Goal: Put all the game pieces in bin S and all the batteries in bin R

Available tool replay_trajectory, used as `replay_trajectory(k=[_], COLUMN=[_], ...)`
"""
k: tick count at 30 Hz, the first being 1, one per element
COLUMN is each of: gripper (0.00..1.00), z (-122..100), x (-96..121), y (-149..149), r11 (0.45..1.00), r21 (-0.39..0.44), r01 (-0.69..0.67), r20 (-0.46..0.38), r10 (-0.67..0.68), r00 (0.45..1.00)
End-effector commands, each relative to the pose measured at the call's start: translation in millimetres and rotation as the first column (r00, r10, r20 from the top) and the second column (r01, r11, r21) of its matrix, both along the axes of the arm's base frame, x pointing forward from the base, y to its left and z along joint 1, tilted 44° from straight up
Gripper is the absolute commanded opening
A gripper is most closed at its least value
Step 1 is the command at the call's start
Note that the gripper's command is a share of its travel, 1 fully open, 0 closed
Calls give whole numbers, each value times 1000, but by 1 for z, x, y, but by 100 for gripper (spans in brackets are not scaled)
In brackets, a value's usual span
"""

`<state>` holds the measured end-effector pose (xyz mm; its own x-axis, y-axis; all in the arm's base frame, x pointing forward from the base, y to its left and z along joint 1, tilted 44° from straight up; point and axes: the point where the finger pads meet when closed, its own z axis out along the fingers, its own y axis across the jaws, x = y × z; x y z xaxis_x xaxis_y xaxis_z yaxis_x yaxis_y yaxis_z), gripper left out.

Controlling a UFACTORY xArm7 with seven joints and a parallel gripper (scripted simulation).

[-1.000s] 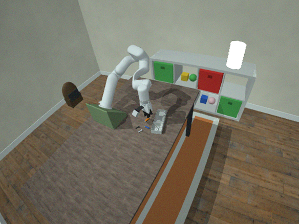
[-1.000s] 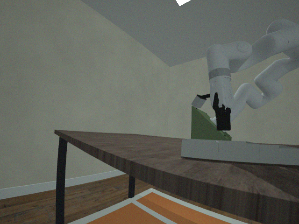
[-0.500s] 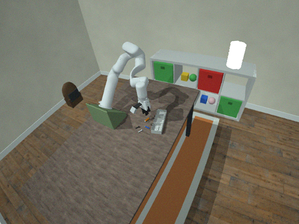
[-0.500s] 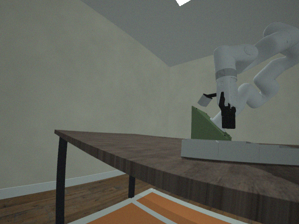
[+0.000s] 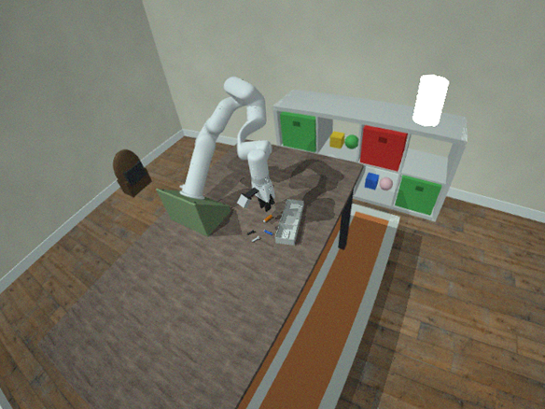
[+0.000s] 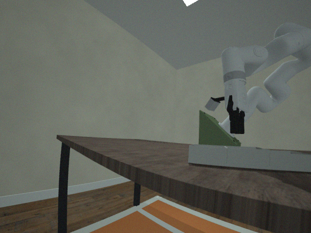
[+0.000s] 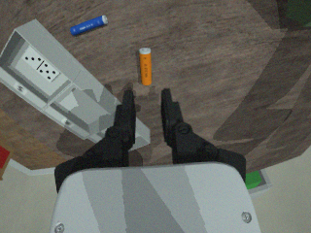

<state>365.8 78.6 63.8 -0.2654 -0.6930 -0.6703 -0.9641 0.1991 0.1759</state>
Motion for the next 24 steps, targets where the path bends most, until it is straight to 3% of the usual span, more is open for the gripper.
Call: replay_trajectory(k=[1,24], gripper=[28,28], z=[1,-5], x=[1,2], y=[-1,4], r11=[1000,1000], r21=[-1,-1], r01=[3,3], r20=[3,3], r10=[-3,-3], r00=[1000,1000])
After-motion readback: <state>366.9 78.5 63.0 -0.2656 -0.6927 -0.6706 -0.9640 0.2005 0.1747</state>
